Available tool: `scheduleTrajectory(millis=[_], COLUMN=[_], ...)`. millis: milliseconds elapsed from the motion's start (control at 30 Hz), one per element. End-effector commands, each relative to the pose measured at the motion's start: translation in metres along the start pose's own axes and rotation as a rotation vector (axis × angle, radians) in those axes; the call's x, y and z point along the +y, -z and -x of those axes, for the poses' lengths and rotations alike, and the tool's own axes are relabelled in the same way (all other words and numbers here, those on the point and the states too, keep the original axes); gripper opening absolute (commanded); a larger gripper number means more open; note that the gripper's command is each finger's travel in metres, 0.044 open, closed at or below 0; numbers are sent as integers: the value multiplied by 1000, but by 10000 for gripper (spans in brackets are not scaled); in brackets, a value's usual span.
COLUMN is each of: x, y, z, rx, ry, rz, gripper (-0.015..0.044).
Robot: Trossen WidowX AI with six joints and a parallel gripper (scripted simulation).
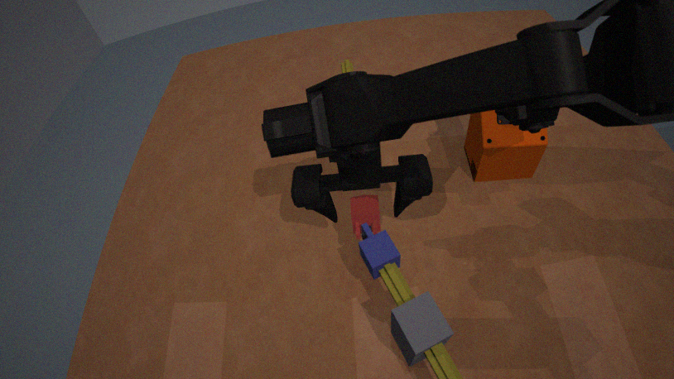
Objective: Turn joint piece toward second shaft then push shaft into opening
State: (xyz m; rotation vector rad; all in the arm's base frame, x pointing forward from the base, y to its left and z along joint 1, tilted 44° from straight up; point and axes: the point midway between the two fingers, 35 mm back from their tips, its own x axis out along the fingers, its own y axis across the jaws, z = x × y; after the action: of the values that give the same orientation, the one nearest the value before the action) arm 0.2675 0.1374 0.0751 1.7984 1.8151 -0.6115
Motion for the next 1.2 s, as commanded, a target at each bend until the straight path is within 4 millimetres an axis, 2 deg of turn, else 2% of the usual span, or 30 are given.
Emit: scheduleTrajectory(millis=[0,300,633,1167], x=[-1,-1,-1,-1], y=[-1,0,0,0], z=[-6,-18,-18,-18], rx=[0,0,0,0], ry=[2,2,2,2], rz=[-5,-6,-6,-6], gripper=[440,440,182,182])
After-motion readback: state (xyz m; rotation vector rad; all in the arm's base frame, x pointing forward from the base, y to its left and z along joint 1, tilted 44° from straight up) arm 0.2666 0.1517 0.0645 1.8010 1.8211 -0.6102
